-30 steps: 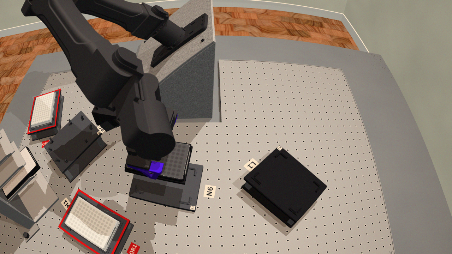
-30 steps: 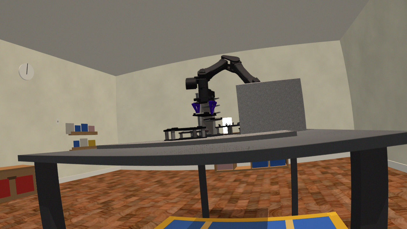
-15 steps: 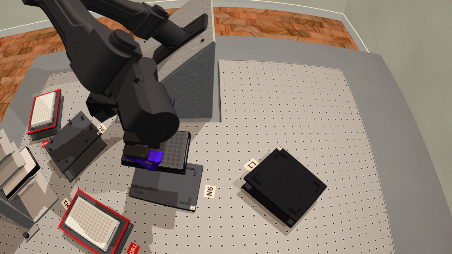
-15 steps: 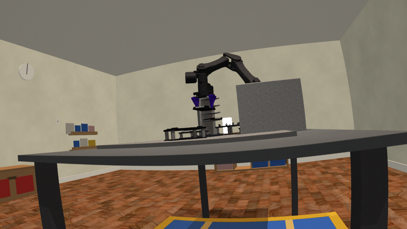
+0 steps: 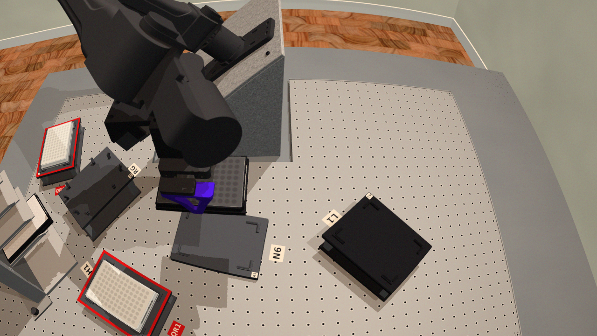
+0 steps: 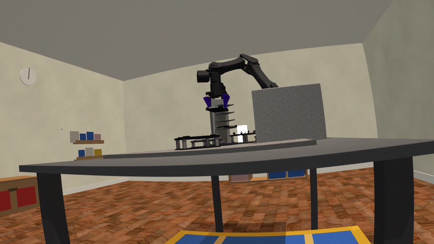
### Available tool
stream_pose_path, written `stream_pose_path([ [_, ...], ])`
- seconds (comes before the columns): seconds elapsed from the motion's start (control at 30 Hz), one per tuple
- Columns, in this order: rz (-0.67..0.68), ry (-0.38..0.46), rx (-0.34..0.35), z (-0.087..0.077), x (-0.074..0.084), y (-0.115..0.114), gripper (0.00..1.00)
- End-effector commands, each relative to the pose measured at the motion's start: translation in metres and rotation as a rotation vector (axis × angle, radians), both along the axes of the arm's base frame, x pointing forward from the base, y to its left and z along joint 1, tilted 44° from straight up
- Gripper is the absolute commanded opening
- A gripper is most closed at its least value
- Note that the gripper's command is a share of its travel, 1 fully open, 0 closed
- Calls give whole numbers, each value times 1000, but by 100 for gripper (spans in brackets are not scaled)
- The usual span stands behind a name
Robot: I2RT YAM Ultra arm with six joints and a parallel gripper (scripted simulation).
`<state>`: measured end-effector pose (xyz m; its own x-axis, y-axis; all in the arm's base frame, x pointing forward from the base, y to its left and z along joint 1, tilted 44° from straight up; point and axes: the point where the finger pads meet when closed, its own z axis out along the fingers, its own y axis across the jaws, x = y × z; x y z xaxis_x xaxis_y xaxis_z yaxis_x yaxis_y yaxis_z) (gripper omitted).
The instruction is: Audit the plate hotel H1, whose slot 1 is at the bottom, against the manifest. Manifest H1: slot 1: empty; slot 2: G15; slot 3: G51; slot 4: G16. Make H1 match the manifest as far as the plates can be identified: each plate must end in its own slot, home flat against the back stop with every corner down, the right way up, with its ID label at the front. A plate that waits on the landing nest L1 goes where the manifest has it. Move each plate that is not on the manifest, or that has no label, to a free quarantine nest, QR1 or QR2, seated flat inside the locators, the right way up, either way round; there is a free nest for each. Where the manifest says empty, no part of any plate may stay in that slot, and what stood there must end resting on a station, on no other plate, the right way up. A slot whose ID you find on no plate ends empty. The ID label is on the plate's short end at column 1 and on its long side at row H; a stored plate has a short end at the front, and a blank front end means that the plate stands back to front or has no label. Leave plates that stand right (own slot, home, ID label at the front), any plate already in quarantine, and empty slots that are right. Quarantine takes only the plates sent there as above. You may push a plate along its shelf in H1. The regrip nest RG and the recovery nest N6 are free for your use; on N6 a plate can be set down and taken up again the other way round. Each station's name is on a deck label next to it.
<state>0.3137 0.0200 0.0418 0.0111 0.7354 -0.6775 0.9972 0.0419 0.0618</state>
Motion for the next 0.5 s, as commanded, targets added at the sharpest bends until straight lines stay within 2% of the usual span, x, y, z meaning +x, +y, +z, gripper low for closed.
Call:
stream_pose_path([
  [0.0, 25, 33, -14, 9, -5, 6, 86],
  [0.03, -109, -81, -5, 10, -7, 8, 86],
  [0.47, -109, -81, -5, 31, -9, 28, 86],
])
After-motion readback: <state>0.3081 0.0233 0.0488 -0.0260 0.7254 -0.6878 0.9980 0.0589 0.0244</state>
